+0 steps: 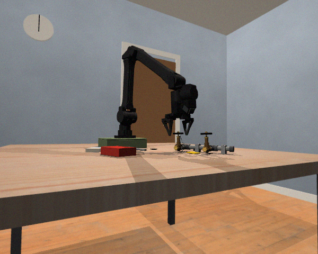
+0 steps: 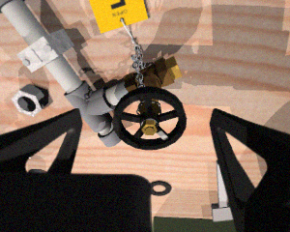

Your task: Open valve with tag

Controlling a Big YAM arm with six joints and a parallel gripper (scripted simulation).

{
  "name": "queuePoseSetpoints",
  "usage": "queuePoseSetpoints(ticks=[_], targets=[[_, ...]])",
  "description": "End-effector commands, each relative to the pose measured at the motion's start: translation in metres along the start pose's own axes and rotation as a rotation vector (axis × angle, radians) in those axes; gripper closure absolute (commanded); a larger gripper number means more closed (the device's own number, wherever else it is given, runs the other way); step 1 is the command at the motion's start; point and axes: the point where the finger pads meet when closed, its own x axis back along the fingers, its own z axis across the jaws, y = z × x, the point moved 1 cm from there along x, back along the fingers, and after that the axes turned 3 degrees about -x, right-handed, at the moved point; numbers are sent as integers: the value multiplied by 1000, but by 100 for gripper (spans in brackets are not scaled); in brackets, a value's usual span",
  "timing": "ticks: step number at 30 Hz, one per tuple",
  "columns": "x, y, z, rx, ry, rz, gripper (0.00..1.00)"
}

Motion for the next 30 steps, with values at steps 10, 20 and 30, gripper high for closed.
queuePoseSetpoints(ticks=[10, 20, 30], targets=[[13, 14, 2, -829, 16, -29, 0], [13, 14, 2, -1394, 24, -31, 0], [13, 13, 2, -1535, 26, -39, 0]])
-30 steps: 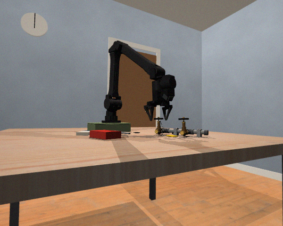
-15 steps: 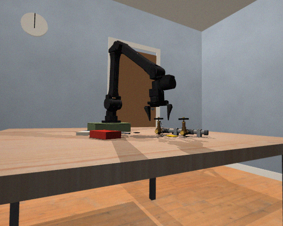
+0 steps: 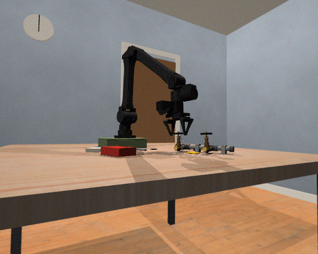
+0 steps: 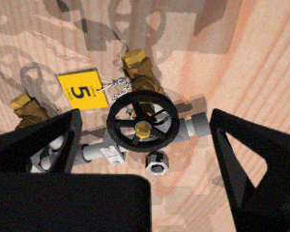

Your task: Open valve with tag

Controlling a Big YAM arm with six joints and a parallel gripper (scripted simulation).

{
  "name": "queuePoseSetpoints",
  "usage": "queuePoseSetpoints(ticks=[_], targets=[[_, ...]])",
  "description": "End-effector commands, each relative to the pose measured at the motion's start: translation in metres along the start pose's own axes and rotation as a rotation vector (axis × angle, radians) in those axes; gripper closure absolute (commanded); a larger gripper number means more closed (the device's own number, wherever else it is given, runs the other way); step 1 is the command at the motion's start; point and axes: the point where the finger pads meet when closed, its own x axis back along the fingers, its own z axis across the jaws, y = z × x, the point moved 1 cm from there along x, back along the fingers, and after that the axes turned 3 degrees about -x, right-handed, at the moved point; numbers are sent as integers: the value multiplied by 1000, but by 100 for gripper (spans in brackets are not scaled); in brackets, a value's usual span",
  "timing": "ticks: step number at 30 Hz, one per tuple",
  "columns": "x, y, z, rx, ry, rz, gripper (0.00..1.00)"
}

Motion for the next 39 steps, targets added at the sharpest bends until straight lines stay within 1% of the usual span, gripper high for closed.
queuePoseSetpoints(ticks=[1, 8, 11, 13, 15, 21, 28, 30, 39], targets=[[13, -2, 13, -72, 38, 2, 0], [16, -3, 14, -72, 42, 4, 0], [26, -4, 21, -72, 61, 8, 0], [26, -4, 21, -72, 61, 8, 0], [31, -5, 25, -70, 71, 10, 0], [40, -4, 26, -69, 72, 10, 0], [57, -3, 25, -69, 73, 11, 0], [57, -3, 25, -69, 73, 11, 0], [79, -2, 24, -68, 74, 11, 0]])
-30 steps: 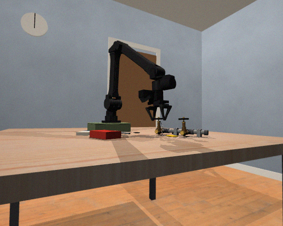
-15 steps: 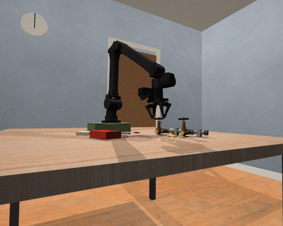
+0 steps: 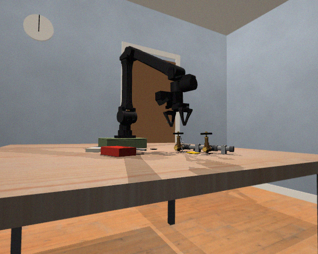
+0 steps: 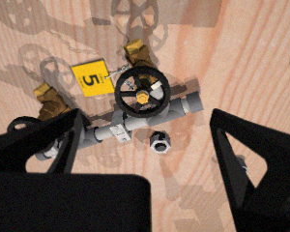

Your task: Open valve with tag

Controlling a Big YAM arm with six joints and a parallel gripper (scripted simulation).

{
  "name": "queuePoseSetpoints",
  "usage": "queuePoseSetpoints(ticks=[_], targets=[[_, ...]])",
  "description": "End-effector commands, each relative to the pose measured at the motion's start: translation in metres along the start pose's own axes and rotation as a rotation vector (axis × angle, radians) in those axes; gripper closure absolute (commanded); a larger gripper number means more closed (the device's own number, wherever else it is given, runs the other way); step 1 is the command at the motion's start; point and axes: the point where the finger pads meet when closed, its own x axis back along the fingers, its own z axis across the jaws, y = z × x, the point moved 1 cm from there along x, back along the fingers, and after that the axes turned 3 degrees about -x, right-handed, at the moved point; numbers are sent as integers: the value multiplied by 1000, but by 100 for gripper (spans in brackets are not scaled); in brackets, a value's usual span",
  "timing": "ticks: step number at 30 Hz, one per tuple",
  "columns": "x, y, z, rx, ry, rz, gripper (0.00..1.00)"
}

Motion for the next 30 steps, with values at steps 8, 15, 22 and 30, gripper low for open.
queuePoseSetpoints(ticks=[8, 15, 22, 30], targets=[[45, -3, 24, -8, 76, 15, 0], [42, -3, 24, -8, 64, 12, 0], [42, -3, 24, -8, 64, 12, 0], [42, -3, 24, -8, 64, 12, 0]])
